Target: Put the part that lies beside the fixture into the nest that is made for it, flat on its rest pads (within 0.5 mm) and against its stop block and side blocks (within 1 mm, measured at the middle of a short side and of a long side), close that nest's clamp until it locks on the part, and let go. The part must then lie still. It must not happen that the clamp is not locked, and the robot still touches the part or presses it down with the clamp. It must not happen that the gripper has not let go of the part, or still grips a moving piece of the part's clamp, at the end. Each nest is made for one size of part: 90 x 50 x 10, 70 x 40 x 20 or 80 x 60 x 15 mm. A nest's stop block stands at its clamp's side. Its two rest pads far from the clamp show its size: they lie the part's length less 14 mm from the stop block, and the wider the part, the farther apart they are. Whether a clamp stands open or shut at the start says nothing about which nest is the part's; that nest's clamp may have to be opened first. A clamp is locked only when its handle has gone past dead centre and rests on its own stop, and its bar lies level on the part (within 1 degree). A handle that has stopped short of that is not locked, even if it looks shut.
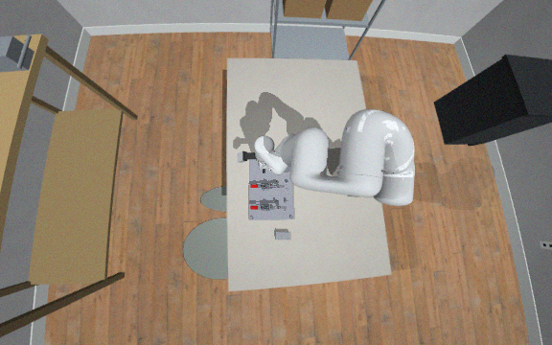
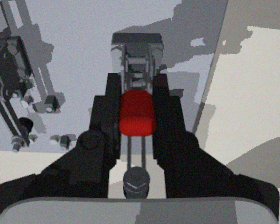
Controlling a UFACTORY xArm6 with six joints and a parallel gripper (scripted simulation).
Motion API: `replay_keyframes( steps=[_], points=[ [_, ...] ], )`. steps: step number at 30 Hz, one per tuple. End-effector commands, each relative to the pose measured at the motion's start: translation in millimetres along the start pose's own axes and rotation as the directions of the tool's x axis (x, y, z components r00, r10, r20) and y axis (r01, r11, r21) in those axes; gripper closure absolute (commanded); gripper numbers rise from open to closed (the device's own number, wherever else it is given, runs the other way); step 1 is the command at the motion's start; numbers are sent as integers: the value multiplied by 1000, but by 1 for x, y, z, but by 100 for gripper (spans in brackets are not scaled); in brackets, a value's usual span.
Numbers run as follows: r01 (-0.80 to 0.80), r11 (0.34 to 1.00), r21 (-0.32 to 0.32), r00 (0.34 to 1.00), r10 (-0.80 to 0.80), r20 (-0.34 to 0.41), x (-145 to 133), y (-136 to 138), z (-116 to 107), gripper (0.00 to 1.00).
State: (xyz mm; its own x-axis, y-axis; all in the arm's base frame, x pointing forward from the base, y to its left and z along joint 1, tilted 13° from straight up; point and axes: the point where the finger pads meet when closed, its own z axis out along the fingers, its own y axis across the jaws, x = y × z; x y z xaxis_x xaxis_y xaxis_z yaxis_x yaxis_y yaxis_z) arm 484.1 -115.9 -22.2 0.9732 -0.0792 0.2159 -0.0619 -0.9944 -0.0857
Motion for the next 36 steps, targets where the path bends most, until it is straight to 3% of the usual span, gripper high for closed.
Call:
replay_keyframes(
  steps=[1,36],
  points=[
    [0,1000,0,1000,0,-1,1,0,-1,100],
    [0,1000,0,1000,0,-1,-4,0,0,100]
  ],
)
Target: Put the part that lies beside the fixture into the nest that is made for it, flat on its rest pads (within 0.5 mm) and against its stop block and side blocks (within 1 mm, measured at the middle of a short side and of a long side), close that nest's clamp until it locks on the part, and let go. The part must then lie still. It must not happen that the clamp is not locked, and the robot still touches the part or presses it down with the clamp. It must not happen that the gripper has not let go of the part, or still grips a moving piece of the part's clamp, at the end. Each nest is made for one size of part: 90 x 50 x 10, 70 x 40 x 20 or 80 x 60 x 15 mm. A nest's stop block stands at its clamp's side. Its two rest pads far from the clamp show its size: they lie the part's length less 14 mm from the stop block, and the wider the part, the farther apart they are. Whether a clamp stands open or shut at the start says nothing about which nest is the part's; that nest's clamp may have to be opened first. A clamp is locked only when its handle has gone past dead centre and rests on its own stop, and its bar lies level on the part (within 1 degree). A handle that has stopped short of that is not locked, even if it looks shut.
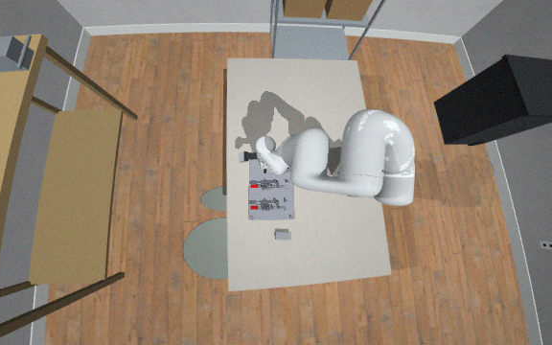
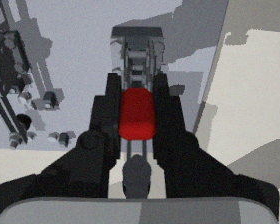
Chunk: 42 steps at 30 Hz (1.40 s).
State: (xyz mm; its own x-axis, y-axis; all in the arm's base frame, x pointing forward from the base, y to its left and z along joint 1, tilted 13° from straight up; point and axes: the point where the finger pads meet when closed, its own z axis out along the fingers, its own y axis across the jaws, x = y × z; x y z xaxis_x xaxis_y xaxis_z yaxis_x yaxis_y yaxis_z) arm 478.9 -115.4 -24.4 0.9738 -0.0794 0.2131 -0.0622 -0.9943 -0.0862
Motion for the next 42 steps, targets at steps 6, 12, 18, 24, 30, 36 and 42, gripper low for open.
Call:
replay_keyframes(
  steps=[6,12,18,24,30,36,42],
  points=[
    [0,1000,-1,1000,0,-4,2,0,-1,53],
    [0,1000,-1,1000,0,-4,2,0,-1,53],
    [0,1000,-1,1000,0,-4,2,0,-1,53],
    [0,1000,-1,1000,0,-4,2,0,-1,53],
    [0,1000,-1,1000,0,-4,2,0,-1,53],
    [0,1000,-1,1000,0,-4,2,0,-4,53],
    [0,1000,-1,1000,0,-4,2,0,-14,53]
  ],
)
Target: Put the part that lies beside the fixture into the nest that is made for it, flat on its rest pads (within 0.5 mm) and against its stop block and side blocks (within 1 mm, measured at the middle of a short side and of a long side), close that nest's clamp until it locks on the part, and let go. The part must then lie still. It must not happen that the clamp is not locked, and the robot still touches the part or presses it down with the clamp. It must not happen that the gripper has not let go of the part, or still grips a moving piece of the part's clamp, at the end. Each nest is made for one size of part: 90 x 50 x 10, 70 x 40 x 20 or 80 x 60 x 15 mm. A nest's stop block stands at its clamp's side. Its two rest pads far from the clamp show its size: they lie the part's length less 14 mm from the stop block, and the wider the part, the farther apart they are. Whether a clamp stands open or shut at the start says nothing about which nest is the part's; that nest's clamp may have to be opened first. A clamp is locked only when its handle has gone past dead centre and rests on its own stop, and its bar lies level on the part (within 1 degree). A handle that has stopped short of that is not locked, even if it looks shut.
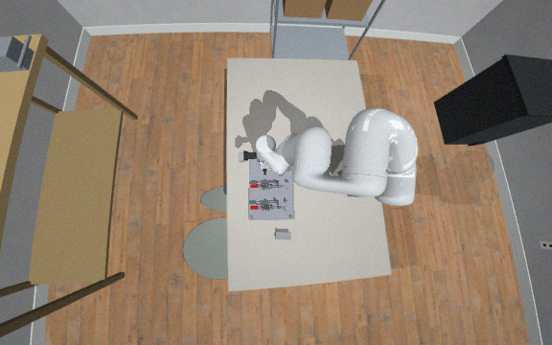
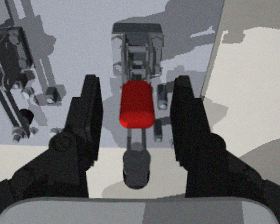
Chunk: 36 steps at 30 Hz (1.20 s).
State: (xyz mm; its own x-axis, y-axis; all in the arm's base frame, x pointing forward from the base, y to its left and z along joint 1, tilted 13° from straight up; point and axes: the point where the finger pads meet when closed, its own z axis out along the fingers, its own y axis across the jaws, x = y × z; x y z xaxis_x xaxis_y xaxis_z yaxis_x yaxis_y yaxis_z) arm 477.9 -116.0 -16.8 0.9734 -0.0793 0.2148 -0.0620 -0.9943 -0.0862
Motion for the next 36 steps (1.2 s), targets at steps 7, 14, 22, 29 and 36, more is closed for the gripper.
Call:
replay_keyframes(
  steps=[7,14,22,29,36],
  points=[
    [0,1000,-1,1000,0,-2,1,0,-34,53],
    [0,1000,-1,1000,0,-2,1,0,-51,53],
    [0,1000,-1,1000,0,-2,1,0,-54,53],
    [0,1000,-1,1000,0,-2,1,0,-54,53],
    [0,1000,-1,1000,0,-2,1,0,-54,0]
  ],
)
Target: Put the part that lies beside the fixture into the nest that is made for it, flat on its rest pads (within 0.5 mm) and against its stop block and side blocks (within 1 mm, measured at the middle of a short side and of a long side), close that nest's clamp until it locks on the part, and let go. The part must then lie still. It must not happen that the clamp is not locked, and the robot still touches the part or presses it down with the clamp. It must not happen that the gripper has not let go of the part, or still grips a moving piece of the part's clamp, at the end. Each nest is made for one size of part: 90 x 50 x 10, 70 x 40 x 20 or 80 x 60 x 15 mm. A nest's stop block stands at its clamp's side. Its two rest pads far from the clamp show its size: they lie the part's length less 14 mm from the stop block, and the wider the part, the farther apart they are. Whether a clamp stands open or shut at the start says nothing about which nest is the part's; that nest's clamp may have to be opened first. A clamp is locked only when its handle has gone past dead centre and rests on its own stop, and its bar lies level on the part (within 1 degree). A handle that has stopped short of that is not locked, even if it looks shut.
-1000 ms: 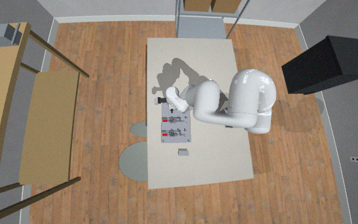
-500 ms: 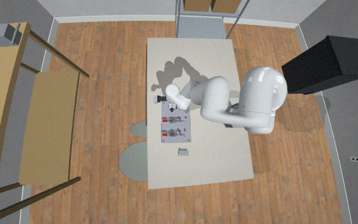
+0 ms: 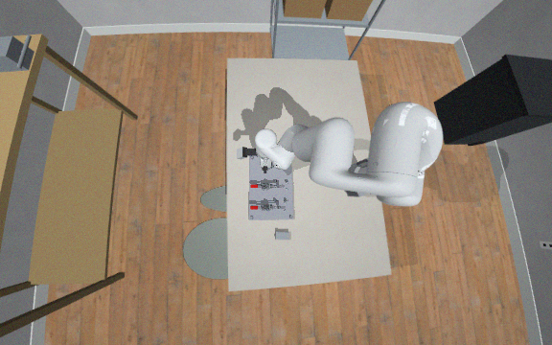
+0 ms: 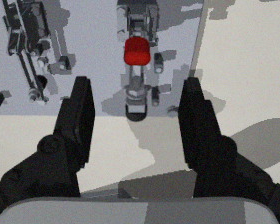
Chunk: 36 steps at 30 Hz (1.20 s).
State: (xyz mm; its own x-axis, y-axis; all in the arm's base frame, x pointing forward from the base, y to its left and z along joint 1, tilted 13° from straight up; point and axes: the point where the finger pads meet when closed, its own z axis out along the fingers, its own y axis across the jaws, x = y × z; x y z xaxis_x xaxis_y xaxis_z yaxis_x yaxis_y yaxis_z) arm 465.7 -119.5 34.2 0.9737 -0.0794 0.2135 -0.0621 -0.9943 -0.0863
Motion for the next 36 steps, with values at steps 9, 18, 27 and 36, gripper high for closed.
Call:
replay_keyframes(
  steps=[9,18,27,36],
  points=[
    [0,1000,-1,1000,0,-4,1,0,-27,0],
    [0,1000,-1,1000,0,-4,1,0,-57,0],
    [0,1000,-1,1000,0,-4,1,0,-64,0],
    [0,1000,-1,1000,0,-4,-3,-17,-64,0]
  ],
)
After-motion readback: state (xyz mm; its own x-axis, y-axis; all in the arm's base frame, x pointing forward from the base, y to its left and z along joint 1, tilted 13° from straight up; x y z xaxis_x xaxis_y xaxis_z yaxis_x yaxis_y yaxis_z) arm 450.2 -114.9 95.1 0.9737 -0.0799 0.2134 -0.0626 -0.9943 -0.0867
